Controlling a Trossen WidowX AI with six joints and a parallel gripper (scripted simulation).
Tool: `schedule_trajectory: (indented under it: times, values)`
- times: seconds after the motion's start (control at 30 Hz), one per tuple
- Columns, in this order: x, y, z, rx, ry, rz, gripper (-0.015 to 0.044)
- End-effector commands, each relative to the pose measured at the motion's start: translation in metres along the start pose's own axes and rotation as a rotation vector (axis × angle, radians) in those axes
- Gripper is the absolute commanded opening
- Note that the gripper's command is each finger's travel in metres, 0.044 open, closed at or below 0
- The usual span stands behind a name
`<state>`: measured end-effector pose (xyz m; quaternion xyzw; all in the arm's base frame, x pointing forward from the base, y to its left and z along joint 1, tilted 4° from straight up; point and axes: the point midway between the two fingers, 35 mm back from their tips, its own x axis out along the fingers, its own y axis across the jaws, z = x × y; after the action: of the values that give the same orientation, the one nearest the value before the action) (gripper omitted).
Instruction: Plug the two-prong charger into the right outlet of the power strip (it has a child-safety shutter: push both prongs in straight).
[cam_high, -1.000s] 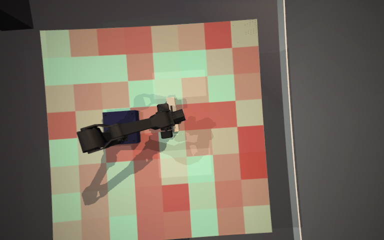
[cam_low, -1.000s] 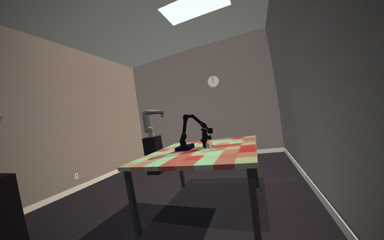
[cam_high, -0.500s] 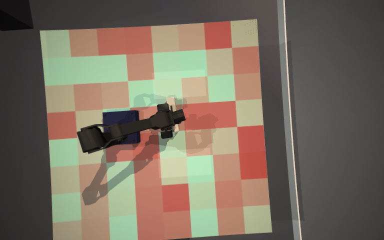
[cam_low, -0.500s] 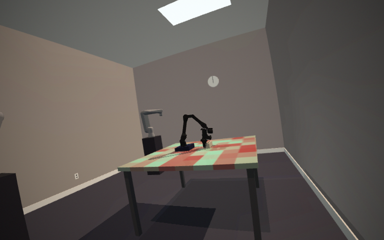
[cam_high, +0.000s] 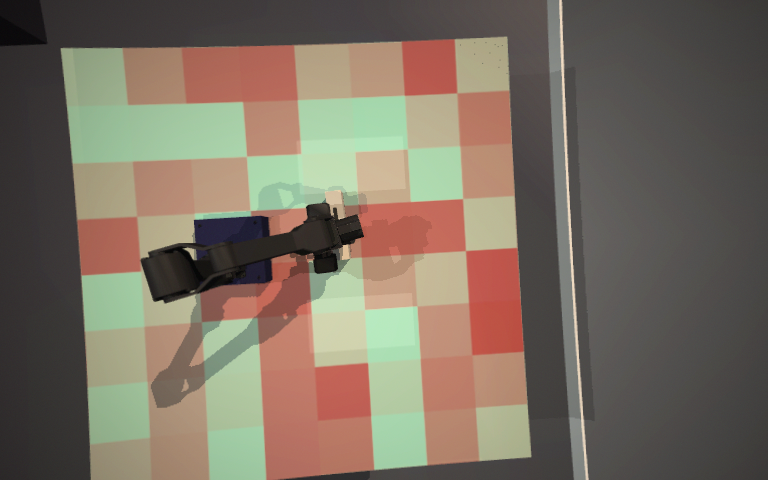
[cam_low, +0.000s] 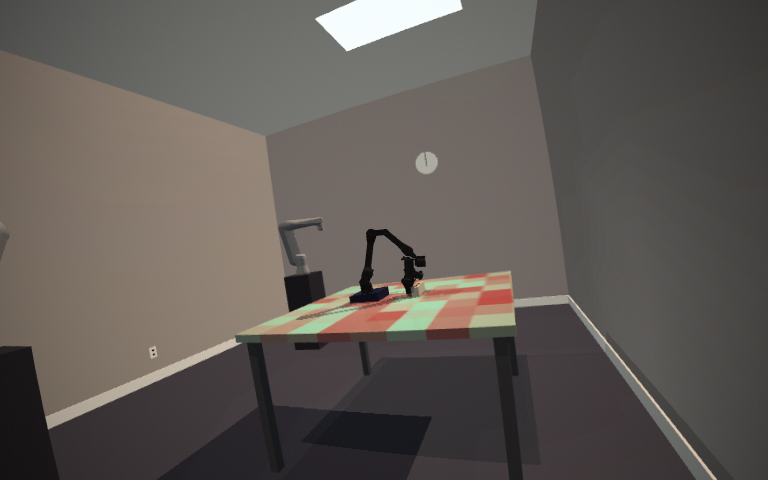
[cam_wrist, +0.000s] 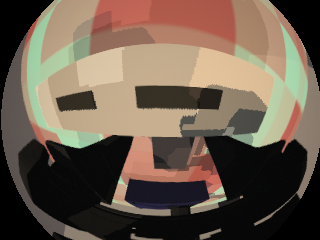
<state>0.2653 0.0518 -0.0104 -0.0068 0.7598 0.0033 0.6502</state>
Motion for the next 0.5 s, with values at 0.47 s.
schedule_trajectory:
  times: [0.47]
  values:
    - [0.0004, 0.0001, -0.0039, 0.0, -0.015, 0.0, 0.044]
